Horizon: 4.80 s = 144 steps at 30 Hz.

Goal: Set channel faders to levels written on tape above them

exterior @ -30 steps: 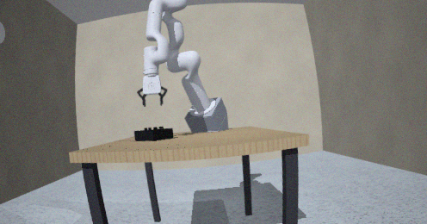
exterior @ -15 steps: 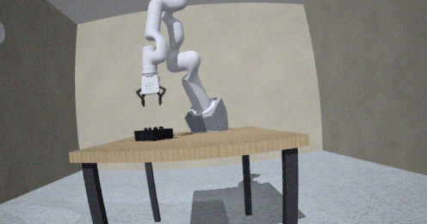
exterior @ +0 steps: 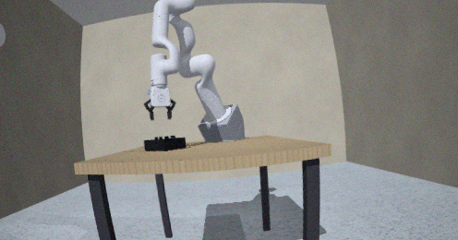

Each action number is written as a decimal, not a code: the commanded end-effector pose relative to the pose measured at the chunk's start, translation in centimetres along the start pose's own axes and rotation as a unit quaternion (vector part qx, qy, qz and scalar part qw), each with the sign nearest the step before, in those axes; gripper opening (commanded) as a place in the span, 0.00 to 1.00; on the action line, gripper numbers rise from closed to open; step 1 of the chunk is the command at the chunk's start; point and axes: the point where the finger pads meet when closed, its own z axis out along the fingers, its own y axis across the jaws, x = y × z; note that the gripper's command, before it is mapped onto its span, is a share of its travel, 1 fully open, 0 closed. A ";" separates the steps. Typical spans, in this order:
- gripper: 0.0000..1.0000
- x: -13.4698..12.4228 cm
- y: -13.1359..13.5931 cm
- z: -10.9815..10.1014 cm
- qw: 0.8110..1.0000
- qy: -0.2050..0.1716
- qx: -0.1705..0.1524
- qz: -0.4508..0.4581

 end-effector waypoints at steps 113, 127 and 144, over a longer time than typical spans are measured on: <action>0.00 -3.4 -0.1 6.7 0.970 -0.006 -0.001 -0.243; 0.00 -3.4 -0.1 6.8 0.970 -0.007 -0.001 -0.243; 0.00 -3.4 -0.1 6.8 0.970 -0.007 -0.001 -0.243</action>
